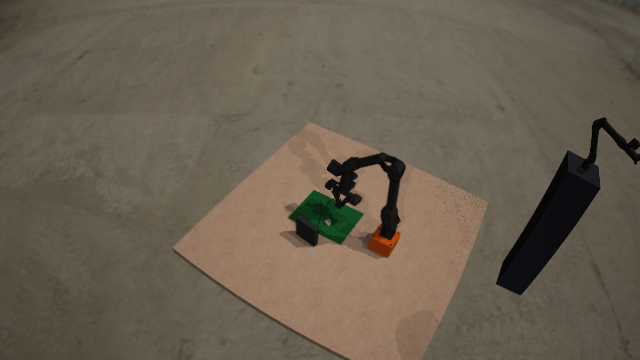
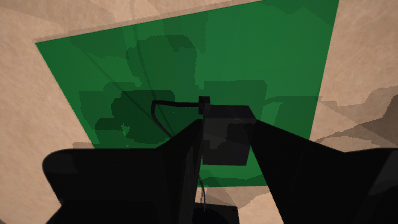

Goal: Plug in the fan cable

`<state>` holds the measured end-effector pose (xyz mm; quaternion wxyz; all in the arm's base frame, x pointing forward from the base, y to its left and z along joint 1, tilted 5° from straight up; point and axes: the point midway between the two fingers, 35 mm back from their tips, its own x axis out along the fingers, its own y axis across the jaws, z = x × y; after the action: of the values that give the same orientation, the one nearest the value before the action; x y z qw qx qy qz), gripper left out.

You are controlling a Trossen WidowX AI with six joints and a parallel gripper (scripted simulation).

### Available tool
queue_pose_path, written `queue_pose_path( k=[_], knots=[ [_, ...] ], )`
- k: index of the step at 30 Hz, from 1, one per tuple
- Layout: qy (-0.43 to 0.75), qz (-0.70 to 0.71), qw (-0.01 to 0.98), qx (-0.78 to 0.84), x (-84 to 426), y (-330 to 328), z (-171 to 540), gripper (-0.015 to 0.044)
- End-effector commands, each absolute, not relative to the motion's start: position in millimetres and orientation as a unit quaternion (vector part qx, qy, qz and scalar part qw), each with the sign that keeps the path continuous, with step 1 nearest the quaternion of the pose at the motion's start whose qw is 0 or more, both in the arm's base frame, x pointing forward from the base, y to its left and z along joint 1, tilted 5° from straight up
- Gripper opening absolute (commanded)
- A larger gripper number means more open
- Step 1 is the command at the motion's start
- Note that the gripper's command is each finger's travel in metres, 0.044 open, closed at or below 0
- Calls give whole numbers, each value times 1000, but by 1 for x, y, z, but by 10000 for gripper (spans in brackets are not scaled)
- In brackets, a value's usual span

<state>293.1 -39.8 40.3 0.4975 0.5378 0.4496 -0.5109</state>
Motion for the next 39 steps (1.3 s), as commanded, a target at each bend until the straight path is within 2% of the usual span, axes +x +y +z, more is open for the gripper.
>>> queue_pose_path(
  k=[1, 20, 39],
  knots=[
    [481, -483, 533, 501, 294, -40, 41, 0],
    [614, -310, 663, 296, 297, -40, 41, 0],
    [685, -102, 719, 60, 300, -39, 41, 0]
  ],
)
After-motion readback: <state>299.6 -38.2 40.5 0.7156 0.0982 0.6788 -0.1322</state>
